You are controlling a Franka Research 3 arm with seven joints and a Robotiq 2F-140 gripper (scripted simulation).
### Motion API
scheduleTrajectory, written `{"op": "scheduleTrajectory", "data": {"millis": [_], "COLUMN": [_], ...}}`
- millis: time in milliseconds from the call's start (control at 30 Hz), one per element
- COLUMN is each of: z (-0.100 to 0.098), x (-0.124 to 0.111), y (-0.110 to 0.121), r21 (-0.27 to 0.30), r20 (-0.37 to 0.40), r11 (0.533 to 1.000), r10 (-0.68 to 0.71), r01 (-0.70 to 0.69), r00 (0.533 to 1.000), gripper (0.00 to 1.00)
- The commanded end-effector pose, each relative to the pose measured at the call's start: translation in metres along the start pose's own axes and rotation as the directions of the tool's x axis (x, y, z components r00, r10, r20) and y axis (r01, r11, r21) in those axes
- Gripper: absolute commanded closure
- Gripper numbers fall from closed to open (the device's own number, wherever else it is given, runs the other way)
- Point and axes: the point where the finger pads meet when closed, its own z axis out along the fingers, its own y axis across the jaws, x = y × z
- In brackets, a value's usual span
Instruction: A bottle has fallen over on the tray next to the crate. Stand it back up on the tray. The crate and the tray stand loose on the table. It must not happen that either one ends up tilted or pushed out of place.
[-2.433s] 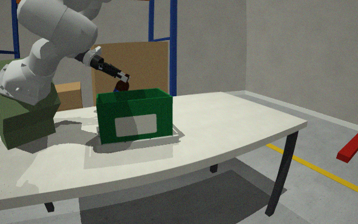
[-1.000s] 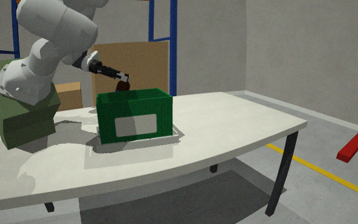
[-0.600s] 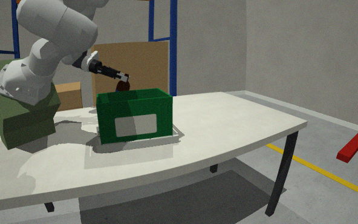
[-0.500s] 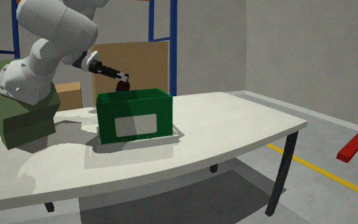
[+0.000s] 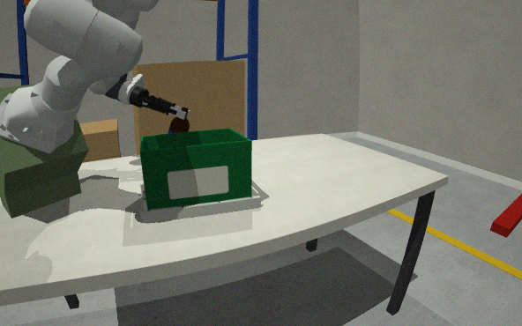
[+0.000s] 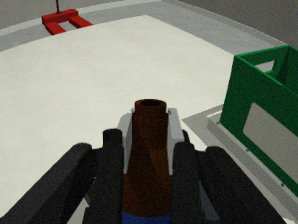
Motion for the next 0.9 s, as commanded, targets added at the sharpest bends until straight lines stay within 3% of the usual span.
{"op": "scheduleTrajectory", "data": {"millis": [0,867], "z": [0.000,0.012], "x": [0.004,0.008], "y": [0.000,0.018], "r21": [-0.002,-0.002], "r20": [-0.007,-0.007], "r11": [1.000,1.000], "r10": [0.011,0.011], "r01": [-0.011,-0.011], "r00": [1.000,1.000], "gripper": [1.00,1.00]}}
